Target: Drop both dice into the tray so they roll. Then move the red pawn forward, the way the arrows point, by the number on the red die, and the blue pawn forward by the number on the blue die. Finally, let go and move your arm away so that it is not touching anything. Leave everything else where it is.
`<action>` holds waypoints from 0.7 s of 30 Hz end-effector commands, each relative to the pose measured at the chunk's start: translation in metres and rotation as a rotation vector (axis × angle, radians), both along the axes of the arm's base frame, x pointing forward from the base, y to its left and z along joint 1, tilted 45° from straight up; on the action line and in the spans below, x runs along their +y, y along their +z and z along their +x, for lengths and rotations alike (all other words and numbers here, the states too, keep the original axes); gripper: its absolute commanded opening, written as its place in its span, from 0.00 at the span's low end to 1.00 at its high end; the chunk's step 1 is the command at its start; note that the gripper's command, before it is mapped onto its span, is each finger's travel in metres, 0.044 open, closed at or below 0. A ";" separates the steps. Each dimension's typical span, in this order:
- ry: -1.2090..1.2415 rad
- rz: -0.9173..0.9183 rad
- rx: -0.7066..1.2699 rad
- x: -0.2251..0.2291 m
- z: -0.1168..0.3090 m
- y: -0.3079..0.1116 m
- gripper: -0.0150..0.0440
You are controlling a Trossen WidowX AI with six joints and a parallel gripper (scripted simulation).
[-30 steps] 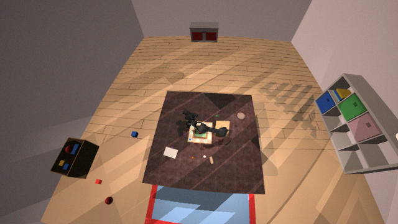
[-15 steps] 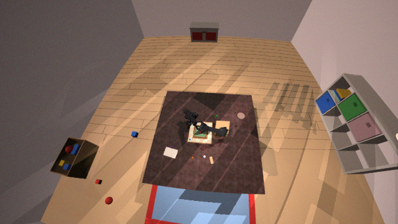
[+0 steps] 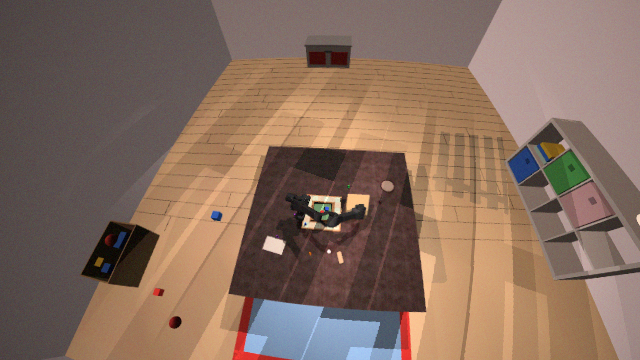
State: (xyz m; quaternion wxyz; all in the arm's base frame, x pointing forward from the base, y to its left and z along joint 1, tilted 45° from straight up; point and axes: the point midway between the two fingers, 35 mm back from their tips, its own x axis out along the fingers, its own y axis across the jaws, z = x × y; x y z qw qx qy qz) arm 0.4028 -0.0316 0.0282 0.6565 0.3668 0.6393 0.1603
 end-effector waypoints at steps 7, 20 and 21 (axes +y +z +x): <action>0.112 0.001 -0.102 0.052 -0.007 0.048 0.59; 0.112 0.002 -0.102 0.067 -0.004 0.036 0.59; 0.112 0.002 -0.102 0.068 -0.003 0.035 0.59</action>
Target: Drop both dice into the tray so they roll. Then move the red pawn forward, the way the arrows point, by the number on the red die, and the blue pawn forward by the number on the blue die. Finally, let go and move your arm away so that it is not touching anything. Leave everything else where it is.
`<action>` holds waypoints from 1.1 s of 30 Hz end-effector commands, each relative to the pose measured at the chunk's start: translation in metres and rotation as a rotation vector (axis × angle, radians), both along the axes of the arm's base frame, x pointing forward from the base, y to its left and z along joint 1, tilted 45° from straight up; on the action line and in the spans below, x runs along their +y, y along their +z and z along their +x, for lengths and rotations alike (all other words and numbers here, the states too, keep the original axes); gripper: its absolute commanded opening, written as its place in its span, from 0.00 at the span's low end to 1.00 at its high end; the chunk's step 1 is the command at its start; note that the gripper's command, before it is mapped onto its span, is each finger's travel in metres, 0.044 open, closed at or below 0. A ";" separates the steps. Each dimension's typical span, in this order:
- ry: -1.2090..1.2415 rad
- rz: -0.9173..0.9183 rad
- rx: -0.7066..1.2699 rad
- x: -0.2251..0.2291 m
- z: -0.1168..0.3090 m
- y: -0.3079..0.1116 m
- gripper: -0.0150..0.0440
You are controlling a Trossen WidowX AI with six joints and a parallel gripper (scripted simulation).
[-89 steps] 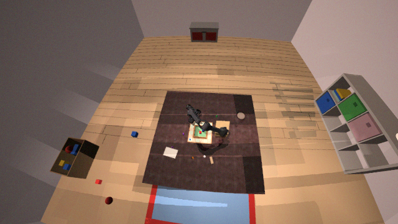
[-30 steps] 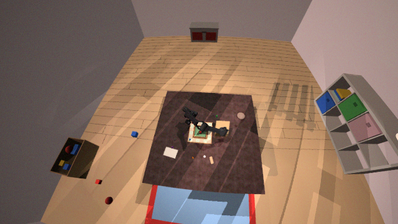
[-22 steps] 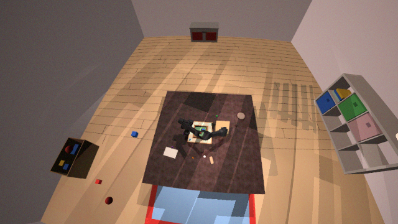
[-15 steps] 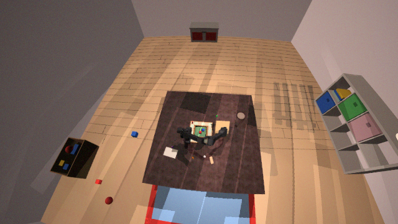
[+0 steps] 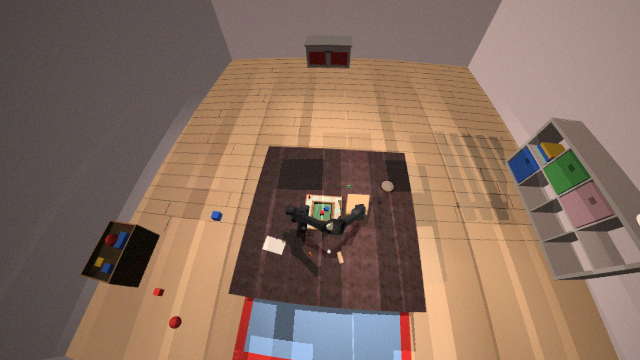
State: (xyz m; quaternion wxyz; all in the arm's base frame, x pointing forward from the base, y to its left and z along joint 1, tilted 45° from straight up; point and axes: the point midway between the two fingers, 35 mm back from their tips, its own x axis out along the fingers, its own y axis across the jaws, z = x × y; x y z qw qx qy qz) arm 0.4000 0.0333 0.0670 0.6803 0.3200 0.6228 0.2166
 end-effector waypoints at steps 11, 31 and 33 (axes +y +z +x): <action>-0.002 0.004 0.006 0.016 0.002 -0.016 0.59; -0.002 0.005 0.006 0.028 0.004 -0.028 0.34; -0.002 0.005 0.006 0.028 0.004 -0.028 0.31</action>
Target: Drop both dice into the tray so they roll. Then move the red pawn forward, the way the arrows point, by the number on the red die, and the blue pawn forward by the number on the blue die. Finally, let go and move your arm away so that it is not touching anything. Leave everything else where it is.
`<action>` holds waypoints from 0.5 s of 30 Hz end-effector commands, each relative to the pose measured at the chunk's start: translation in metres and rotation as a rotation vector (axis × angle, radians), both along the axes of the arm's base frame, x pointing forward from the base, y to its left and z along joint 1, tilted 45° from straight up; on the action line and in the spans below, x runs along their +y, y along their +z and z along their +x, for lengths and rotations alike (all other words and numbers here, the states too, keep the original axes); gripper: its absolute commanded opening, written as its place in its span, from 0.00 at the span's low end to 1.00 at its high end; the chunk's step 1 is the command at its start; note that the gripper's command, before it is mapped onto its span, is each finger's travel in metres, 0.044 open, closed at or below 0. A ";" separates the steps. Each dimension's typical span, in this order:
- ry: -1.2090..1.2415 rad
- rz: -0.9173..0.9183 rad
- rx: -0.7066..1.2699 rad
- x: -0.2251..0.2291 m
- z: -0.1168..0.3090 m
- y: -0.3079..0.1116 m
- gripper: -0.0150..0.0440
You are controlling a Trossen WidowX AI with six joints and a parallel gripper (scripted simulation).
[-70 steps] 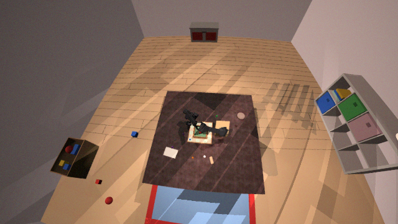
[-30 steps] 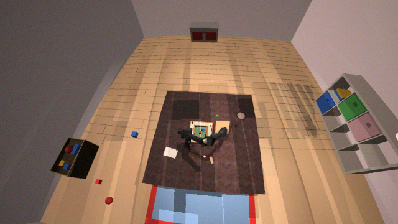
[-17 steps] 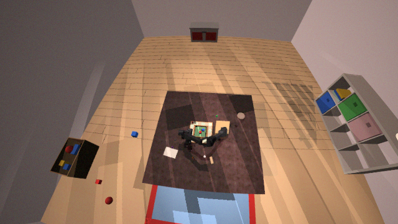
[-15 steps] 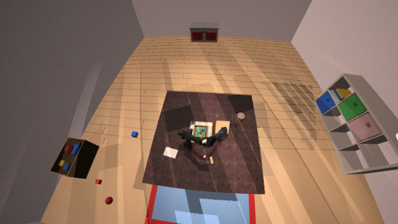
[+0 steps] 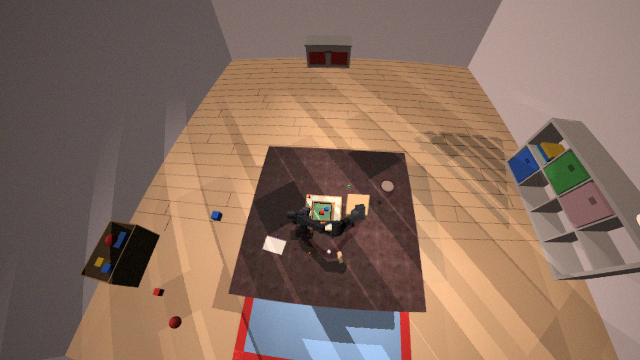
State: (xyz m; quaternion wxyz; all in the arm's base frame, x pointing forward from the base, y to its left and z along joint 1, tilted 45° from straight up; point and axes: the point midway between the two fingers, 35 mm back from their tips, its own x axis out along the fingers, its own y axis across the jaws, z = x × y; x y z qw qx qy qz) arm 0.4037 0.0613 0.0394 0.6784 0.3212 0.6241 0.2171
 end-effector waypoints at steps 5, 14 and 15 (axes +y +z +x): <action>-0.003 0.002 0.002 0.000 0.000 0.000 0.26; -0.003 -0.006 0.003 -0.035 -0.001 0.028 0.25; -0.003 -0.007 0.003 -0.040 -0.001 0.033 0.25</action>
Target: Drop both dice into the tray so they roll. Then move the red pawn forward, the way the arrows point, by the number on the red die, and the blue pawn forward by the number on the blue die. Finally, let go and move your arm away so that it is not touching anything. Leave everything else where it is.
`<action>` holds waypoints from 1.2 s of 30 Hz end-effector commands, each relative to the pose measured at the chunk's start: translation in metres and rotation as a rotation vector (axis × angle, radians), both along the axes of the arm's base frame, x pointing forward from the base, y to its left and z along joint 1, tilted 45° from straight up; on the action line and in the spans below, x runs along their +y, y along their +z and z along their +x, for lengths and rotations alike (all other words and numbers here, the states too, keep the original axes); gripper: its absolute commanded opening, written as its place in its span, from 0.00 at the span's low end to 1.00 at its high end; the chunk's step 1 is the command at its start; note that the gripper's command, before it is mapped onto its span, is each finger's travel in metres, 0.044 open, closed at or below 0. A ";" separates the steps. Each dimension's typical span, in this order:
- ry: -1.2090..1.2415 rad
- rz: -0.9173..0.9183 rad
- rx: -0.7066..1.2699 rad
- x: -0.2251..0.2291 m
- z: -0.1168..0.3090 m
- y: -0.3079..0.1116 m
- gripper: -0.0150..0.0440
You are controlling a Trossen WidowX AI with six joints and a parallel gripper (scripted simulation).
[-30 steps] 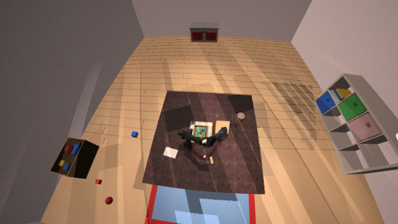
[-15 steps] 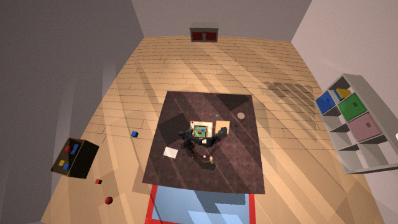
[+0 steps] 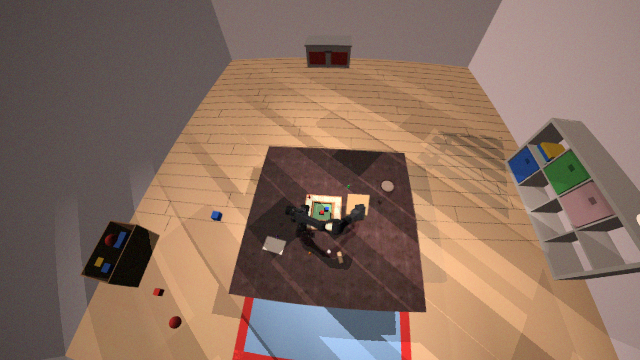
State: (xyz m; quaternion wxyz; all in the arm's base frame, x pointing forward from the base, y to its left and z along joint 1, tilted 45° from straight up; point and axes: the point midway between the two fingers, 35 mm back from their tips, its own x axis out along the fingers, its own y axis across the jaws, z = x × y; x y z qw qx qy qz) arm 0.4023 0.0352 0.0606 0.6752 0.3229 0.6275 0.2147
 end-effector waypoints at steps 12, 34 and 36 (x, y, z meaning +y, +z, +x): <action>-0.001 -0.003 -0.007 -0.066 -0.016 0.063 0.25; -0.001 -0.003 -0.004 -0.034 -0.065 0.056 0.25; -0.001 -0.003 -0.004 -0.031 -0.071 0.055 0.25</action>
